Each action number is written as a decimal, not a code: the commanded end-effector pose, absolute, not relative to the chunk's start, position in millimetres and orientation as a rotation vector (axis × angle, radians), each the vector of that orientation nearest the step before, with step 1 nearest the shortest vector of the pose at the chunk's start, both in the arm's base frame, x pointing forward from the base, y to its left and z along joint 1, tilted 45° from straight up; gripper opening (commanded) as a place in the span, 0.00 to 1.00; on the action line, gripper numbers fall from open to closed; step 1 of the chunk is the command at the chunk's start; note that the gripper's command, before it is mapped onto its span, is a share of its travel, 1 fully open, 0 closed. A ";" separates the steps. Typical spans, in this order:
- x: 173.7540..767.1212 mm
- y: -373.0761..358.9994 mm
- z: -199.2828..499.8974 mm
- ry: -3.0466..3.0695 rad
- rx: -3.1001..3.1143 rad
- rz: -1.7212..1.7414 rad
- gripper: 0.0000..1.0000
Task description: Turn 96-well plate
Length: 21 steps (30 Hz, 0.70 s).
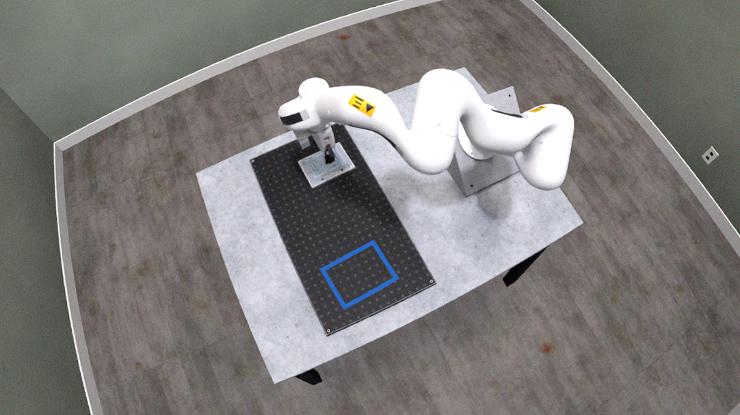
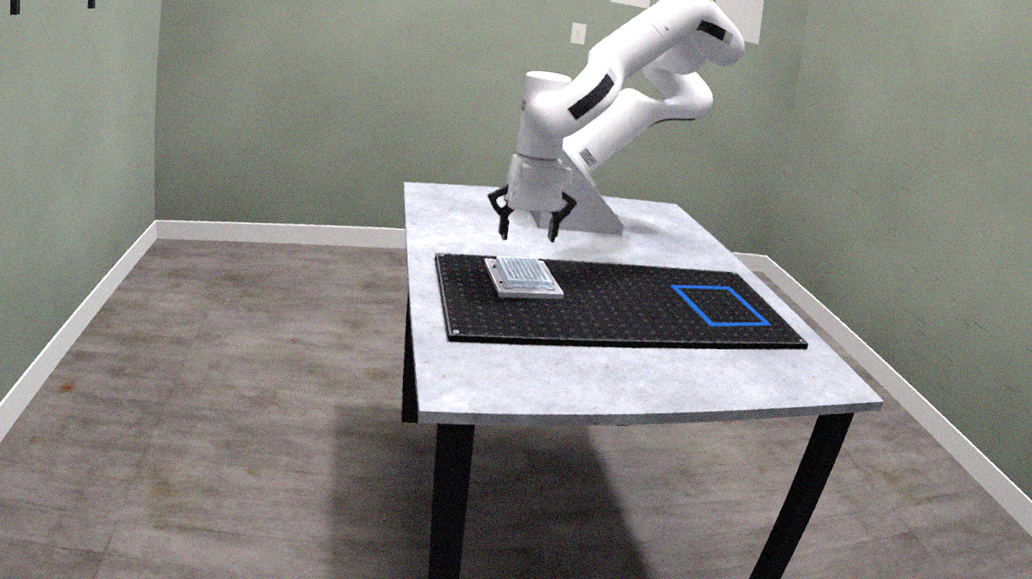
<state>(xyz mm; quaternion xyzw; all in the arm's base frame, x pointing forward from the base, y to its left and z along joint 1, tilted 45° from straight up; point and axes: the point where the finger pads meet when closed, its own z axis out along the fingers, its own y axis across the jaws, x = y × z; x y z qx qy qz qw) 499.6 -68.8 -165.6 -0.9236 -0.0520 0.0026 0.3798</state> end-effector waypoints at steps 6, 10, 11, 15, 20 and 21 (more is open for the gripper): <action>500.1 -58.4 -176.6 -0.133 -2.360 0.003 1.00; 499.8 -53.8 -181.3 -0.133 -2.360 0.003 1.00; 499.7 -52.6 -182.5 -0.133 -2.360 0.003 1.00; 499.6 -50.3 -184.9 -0.133 -2.360 0.004 1.00; 499.2 -44.4 -190.8 -0.133 -2.360 0.004 1.00; 499.2 -43.2 -192.0 -0.133 -2.360 0.004 1.00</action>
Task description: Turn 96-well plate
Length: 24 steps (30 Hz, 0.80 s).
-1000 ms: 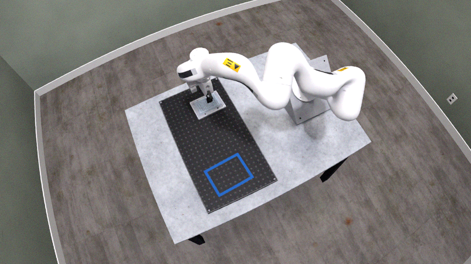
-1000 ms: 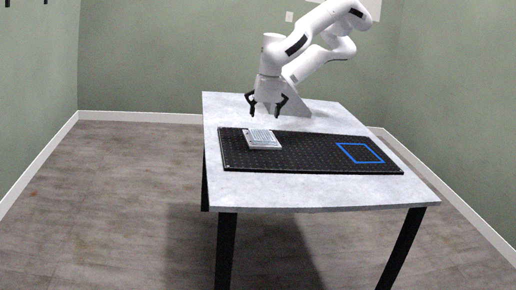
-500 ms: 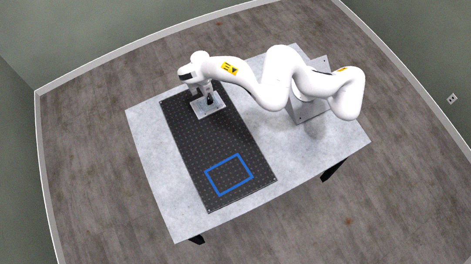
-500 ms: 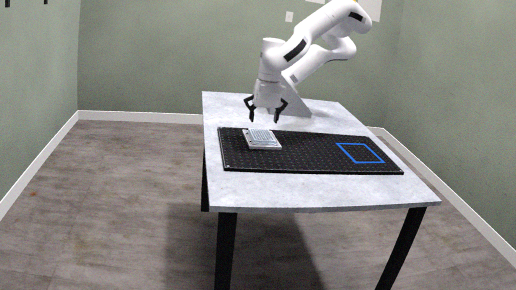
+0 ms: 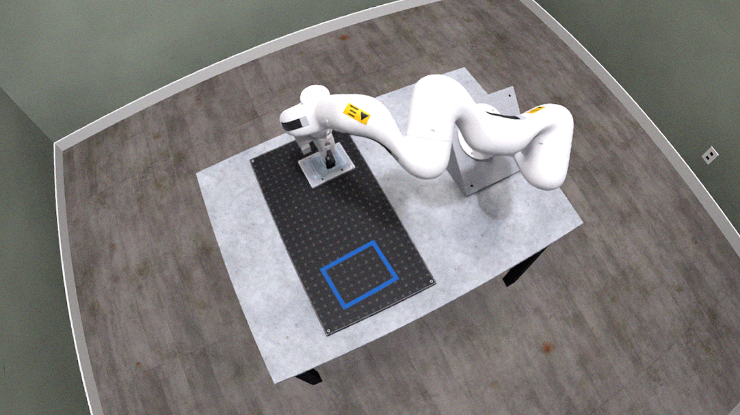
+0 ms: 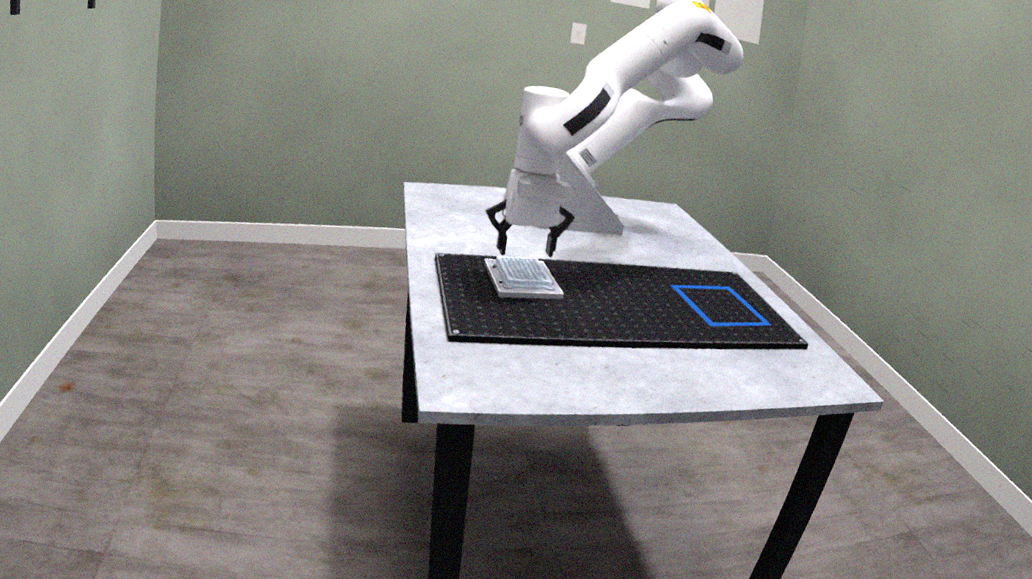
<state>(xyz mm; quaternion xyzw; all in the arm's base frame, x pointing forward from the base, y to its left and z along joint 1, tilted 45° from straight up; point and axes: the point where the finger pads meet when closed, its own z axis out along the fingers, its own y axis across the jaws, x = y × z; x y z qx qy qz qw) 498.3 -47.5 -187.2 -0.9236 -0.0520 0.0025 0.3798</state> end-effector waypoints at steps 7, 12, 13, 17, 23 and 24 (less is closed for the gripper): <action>498.9 -38.1 -197.2 -0.133 -2.360 0.004 1.00; 498.9 -38.1 -197.2 -0.133 -2.360 0.004 1.00; 498.9 -38.1 -197.2 -0.133 -2.360 0.004 1.00; 498.9 -38.1 -197.2 -0.133 -2.360 0.004 1.00; 498.7 -36.2 -199.1 -0.133 -2.360 0.004 1.00; 498.7 -35.8 -199.6 -0.133 -2.360 0.004 1.00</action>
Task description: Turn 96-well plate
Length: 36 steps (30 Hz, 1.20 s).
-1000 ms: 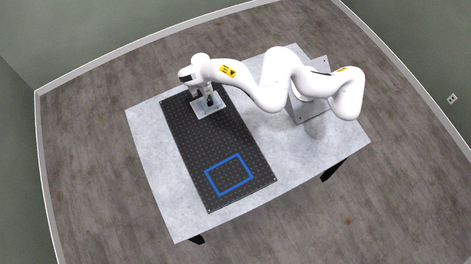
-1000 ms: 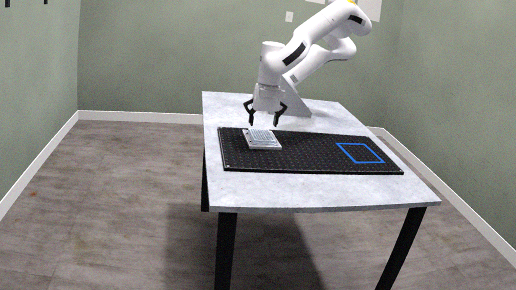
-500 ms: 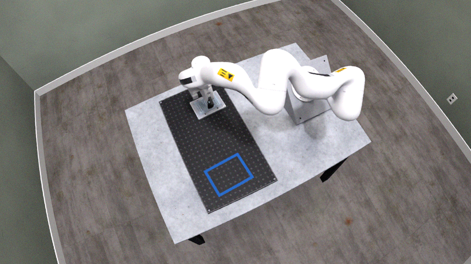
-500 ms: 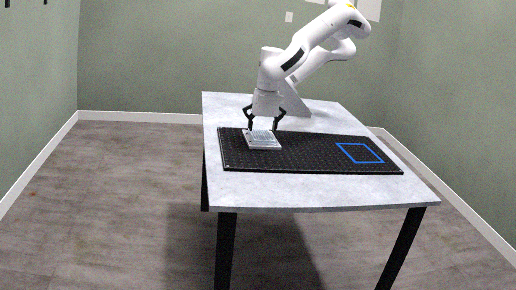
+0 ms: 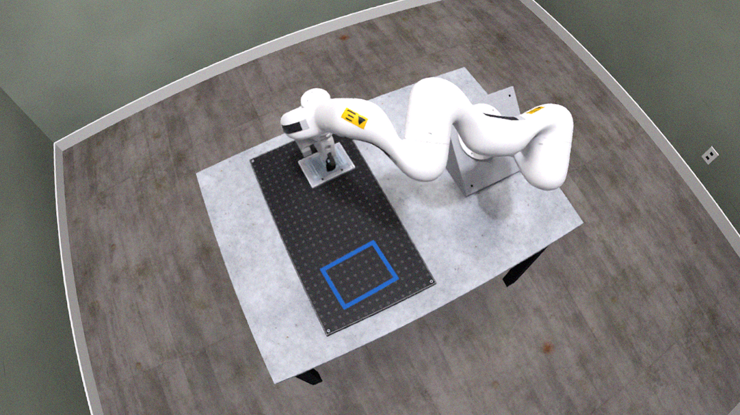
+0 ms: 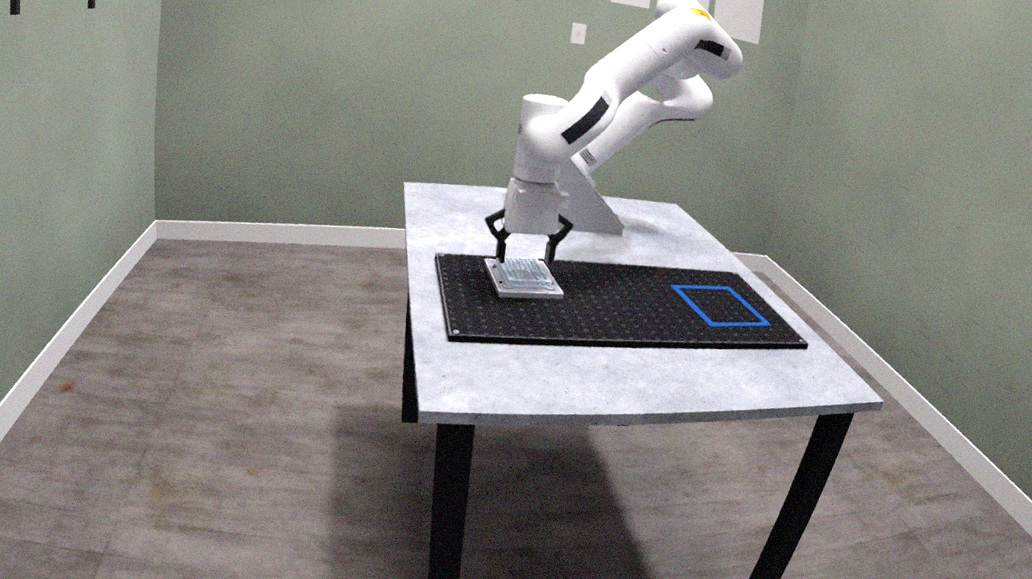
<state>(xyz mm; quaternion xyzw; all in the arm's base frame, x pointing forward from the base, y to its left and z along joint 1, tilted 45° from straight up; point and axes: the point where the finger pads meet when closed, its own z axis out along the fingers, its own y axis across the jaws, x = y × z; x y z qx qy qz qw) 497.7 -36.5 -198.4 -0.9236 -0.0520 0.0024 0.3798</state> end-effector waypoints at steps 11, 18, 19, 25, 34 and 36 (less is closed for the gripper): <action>498.4 -31.6 -203.8 -0.133 -2.360 0.004 1.00; 498.2 -28.3 -207.1 -0.133 -2.360 0.004 1.00; 498.2 -28.3 -207.1 -0.133 -2.360 0.004 1.00; 498.1 -26.0 -209.5 -0.133 -2.360 0.004 1.00; 498.0 -24.0 -211.5 -0.133 -2.360 0.004 1.00; 498.0 -24.0 -211.5 -0.133 -2.360 0.004 1.00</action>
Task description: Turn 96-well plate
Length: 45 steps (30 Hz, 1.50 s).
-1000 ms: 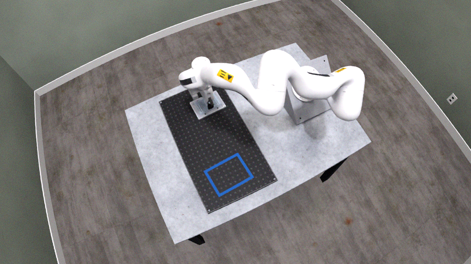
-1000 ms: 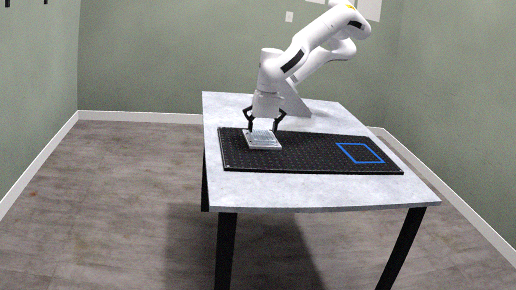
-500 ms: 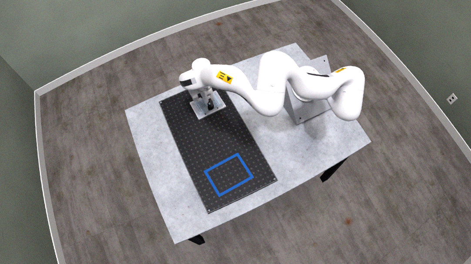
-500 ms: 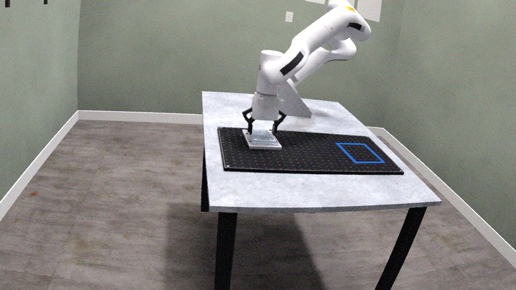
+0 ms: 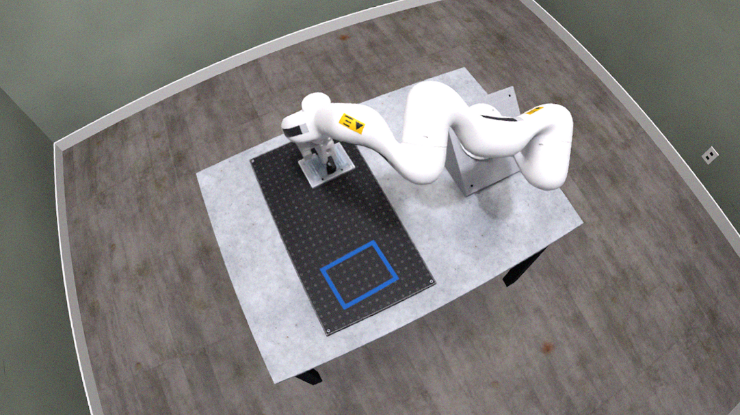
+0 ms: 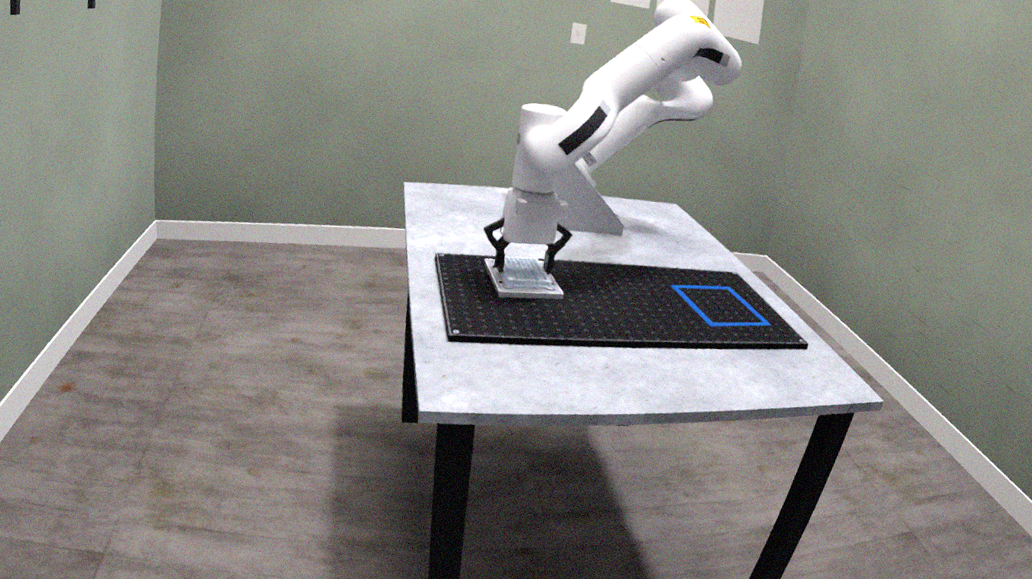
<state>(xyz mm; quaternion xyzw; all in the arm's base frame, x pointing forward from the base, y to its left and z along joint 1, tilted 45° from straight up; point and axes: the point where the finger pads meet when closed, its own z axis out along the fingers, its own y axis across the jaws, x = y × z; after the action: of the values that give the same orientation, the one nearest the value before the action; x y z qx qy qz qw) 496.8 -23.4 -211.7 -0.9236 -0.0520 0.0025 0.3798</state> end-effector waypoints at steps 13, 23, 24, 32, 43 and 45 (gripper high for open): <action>498.0 -24.5 -211.0 -0.133 -2.360 0.004 0.00; 498.0 -24.5 -211.0 -0.133 -2.360 0.004 0.00; 498.0 -24.4 -211.1 -0.133 -2.360 0.004 0.00; 498.0 -24.4 -211.0 -0.133 -2.360 0.004 0.00; 498.0 -24.4 -211.0 -0.133 -2.360 0.004 0.00; 498.0 -24.4 -211.0 -0.133 -2.360 0.004 0.00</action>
<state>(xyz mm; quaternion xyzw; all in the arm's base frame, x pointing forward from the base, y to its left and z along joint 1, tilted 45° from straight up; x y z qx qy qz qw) 496.8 -23.5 -211.6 -0.9236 -0.0520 0.0025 0.3798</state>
